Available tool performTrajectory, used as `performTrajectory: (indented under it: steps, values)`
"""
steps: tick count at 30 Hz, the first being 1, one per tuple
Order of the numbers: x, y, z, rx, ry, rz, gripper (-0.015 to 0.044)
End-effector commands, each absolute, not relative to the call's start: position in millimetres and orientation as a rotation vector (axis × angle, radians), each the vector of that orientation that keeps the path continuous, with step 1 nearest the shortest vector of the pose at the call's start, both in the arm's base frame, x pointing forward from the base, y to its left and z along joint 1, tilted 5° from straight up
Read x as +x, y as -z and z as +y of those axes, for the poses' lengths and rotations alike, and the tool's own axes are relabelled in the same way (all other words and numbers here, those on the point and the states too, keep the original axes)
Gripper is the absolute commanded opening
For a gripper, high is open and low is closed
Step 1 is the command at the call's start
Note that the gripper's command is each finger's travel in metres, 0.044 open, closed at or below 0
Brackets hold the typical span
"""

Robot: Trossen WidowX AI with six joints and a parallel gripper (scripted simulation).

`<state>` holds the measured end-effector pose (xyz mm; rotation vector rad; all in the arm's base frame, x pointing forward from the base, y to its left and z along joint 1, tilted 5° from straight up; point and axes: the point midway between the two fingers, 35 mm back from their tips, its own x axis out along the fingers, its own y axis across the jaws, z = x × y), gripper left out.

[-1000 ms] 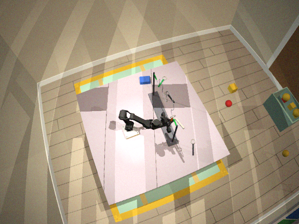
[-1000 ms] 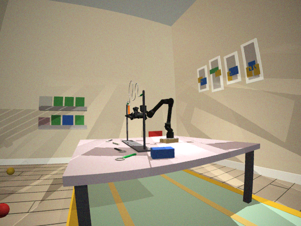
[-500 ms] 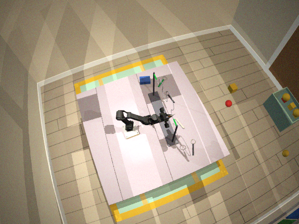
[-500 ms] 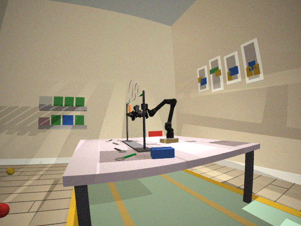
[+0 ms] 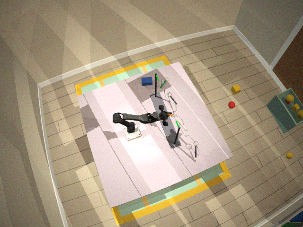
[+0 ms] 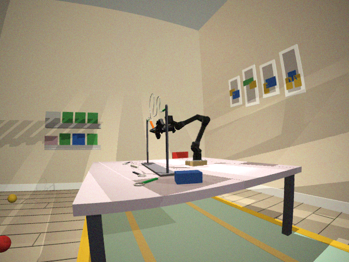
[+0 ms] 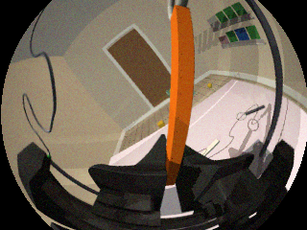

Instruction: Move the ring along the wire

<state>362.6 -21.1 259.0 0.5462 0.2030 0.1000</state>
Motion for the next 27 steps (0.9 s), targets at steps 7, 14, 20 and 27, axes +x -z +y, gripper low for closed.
performTrajectory:
  steps: [7,14,20,27]
  values:
    - [349.6,-280.6,-5.3,0.662,-0.142,0.272,-0.0150]
    - [342.4,-289.9,2.7,0.734,-0.169,0.326,-0.0150]
    - [338.6,-295.1,6.5,0.773,-0.184,0.354,-0.0150]
    - [333.2,-303.2,11.5,0.828,-0.208,0.395,-0.0150]
